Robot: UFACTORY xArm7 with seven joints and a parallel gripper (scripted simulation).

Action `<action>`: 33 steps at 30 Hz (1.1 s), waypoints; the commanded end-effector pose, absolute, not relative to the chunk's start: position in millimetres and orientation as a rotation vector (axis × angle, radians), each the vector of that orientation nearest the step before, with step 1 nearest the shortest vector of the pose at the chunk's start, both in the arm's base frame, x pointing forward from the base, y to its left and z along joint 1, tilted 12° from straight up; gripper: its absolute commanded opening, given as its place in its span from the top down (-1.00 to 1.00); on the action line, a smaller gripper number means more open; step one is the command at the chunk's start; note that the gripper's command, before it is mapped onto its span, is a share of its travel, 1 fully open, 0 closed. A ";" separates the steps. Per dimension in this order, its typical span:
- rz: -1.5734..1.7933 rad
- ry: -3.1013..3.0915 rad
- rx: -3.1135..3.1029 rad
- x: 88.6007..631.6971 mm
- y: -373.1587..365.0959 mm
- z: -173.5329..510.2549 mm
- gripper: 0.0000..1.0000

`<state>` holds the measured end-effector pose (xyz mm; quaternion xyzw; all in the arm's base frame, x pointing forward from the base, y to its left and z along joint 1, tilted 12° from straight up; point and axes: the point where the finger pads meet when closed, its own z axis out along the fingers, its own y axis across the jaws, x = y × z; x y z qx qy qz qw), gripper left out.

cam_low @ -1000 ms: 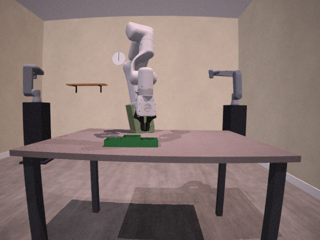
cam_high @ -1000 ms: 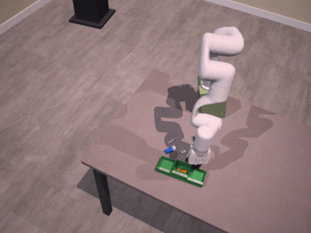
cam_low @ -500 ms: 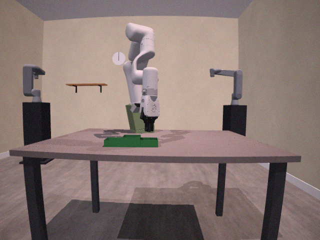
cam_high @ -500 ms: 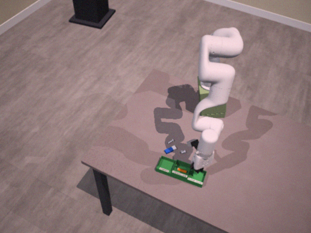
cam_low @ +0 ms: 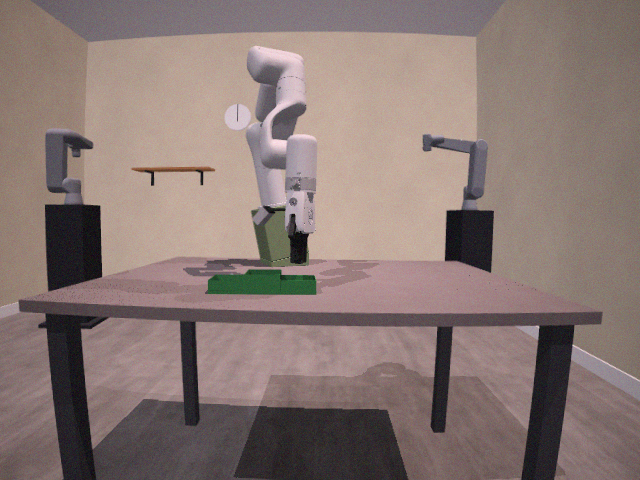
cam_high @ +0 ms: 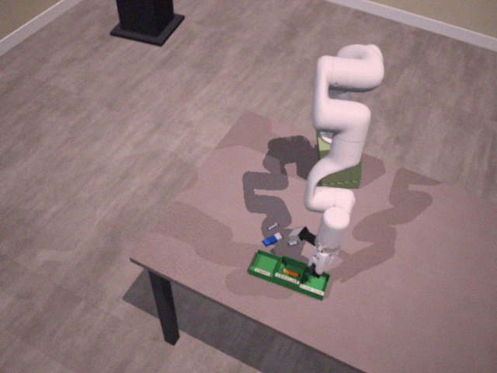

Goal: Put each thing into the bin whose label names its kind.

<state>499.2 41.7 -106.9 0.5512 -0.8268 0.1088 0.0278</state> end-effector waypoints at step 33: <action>0.285 -2.202 2.105 501.8 39.5 -119.2 1.00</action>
